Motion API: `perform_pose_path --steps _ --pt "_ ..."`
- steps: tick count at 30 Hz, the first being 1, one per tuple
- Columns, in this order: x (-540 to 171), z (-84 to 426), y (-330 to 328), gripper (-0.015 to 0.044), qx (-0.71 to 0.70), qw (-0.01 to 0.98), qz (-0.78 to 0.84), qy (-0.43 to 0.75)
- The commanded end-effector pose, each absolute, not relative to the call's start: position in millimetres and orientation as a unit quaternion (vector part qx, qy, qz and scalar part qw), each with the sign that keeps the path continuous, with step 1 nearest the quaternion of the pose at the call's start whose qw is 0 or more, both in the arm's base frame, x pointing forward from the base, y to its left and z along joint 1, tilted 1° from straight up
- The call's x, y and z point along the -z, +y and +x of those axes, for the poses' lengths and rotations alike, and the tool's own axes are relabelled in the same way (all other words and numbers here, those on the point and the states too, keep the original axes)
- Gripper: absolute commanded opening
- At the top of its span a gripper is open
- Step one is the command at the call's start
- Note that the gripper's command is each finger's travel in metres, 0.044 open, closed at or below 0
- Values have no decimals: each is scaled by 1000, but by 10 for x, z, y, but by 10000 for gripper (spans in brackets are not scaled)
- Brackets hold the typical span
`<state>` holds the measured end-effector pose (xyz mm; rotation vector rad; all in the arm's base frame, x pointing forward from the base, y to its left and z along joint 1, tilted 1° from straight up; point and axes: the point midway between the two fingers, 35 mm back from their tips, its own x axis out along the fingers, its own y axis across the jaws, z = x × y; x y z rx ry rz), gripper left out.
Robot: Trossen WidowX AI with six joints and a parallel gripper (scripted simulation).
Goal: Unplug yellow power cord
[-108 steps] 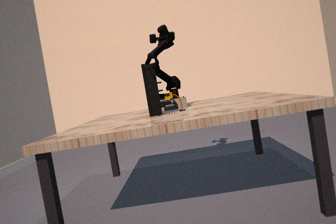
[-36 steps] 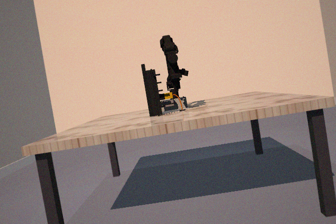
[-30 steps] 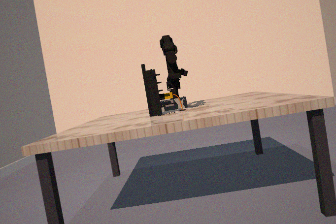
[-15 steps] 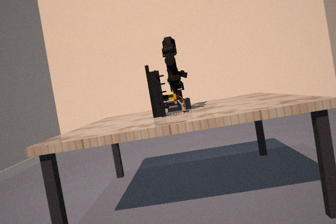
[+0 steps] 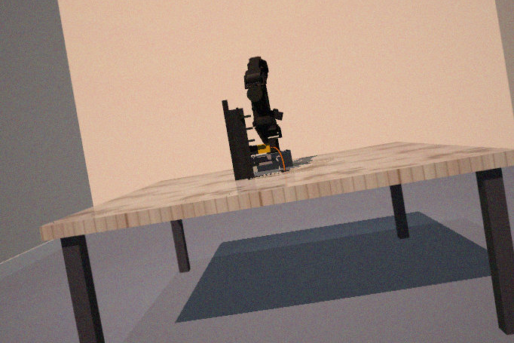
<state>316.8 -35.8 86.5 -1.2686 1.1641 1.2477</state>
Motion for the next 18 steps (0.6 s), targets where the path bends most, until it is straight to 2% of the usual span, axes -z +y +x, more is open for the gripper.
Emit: perform_pose_path --steps 1,7,11,18 --pt "-819 3169 -369 160 -513 484 -524 478" --pt "-763 3169 -369 160 -513 484 -524 478" --pt "-786 3167 -361 55 -513 486 -521 479" --pt "-786 3167 -361 8 -513 486 -521 479"
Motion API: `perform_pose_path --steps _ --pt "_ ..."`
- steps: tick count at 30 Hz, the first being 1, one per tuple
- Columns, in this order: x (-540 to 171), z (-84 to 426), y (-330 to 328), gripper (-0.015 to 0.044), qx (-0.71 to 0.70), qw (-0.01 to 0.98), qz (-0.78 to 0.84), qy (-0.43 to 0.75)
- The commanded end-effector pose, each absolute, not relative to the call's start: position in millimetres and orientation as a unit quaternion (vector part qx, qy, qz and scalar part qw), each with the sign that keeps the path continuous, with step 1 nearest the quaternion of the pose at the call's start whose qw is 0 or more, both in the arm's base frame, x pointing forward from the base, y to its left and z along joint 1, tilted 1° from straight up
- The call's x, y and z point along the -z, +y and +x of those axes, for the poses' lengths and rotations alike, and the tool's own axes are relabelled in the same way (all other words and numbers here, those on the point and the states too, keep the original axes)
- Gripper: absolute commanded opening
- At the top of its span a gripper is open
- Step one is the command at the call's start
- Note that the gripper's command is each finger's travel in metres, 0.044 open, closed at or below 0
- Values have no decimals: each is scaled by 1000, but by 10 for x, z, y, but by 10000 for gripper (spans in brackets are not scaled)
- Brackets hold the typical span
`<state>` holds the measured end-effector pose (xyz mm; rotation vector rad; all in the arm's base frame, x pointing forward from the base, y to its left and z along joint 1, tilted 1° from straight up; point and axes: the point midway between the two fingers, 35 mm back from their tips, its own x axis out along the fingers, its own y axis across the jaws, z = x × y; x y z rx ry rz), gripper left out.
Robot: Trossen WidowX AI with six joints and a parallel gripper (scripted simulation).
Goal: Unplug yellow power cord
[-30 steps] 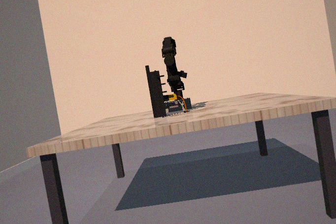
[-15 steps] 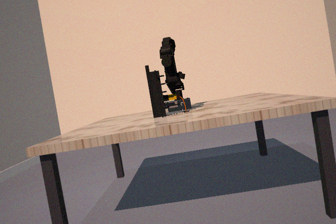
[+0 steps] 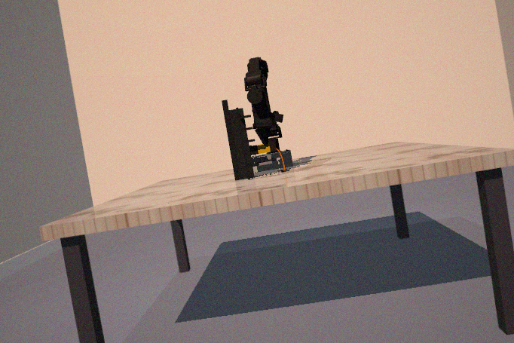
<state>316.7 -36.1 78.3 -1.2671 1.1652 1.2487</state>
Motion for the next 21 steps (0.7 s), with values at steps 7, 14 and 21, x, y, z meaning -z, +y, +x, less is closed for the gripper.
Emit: perform_pose_path --steps 7,14,21 --pt "-786 3170 -305 0 -513 486 -521 479" --pt "-785 3172 -188 0 -514 486 -521 478" --pt "-784 3168 -72 0 -514 486 -521 478"
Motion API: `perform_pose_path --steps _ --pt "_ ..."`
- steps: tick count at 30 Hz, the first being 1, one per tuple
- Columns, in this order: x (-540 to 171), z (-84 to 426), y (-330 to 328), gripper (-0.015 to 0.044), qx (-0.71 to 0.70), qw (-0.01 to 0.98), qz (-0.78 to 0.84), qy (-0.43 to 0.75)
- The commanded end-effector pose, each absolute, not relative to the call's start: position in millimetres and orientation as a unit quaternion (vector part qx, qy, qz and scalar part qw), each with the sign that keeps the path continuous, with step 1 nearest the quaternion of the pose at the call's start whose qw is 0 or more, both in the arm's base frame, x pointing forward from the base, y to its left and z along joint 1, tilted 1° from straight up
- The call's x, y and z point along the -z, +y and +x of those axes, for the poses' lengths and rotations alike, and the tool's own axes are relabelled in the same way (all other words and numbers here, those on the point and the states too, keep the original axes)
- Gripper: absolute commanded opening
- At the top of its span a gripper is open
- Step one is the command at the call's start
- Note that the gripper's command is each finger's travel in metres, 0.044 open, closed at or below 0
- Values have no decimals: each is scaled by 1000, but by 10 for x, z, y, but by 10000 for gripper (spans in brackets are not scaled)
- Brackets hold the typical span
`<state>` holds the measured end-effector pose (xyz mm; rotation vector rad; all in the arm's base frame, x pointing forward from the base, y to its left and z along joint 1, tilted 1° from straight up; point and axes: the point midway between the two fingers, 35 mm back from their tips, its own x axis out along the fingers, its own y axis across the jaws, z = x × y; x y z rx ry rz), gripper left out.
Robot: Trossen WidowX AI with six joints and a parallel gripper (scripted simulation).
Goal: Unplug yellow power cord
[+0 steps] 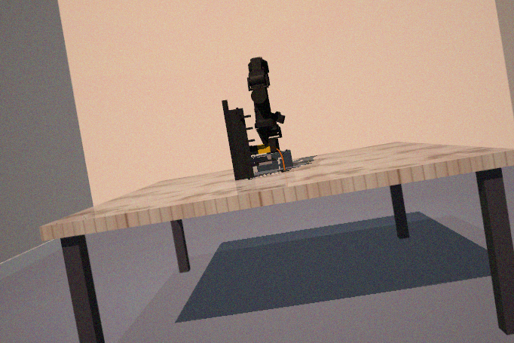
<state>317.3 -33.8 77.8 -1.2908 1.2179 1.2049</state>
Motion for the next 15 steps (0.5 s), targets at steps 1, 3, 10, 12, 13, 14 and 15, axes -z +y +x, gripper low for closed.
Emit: perform_pose_path --steps 1,3,10,12,13,14,15 --pt "-784 3167 -55 0 -514 486 -521 478" --pt "-784 3165 -22 0 -514 486 -521 478" --pt "-785 3152 94 0 -514 486 -522 477" --pt "-786 3147 127 0 -514 485 -522 477" --pt "-786 3144 144 0 -514 485 -522 477" --pt "-785 3145 128 26 -514 485 -522 477" --pt "-783 3145 95 53 -514 485 -522 477"
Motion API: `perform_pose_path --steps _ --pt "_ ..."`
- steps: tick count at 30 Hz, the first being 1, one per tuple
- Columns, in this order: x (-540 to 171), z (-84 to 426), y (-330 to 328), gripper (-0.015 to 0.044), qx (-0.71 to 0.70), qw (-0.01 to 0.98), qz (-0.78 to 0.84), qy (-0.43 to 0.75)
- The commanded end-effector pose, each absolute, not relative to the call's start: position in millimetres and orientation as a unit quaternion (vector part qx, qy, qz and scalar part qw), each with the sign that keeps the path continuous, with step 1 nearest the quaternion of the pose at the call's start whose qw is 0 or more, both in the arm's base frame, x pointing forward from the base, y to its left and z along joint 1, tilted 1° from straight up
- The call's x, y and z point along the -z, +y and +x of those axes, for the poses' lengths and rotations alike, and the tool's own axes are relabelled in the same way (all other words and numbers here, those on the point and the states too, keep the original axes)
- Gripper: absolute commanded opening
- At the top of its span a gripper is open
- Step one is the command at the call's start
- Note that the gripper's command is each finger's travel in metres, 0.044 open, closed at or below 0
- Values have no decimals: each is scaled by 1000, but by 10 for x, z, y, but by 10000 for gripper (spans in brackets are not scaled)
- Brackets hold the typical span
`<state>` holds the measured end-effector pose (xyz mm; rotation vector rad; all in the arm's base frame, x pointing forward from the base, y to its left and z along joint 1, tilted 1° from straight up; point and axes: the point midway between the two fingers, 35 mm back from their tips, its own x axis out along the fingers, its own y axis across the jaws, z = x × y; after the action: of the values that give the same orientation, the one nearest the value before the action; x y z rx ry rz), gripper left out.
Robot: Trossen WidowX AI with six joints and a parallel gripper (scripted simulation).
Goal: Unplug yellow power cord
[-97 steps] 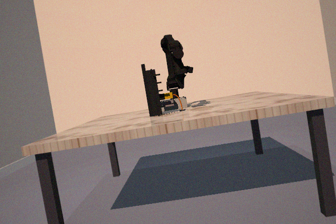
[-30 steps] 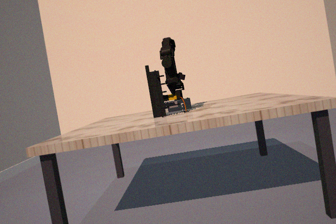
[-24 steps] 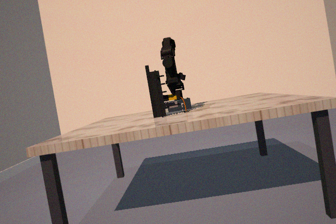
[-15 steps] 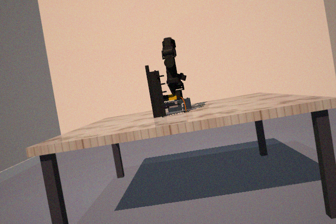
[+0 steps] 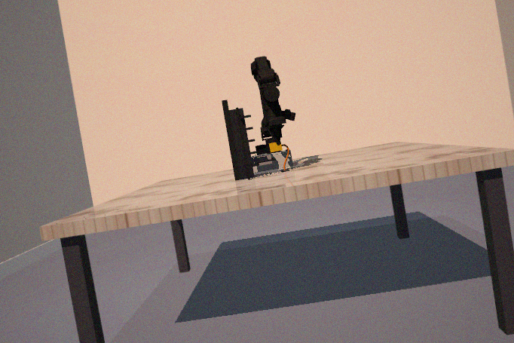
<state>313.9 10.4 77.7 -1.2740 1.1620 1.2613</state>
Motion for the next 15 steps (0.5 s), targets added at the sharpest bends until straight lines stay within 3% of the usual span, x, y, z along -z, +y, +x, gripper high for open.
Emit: perform_pose_path --steps 1,15 --pt "-780 3145 43 79 -514 485 -523 477" --pt "-819 3142 224 440 -515 485 -522 477"
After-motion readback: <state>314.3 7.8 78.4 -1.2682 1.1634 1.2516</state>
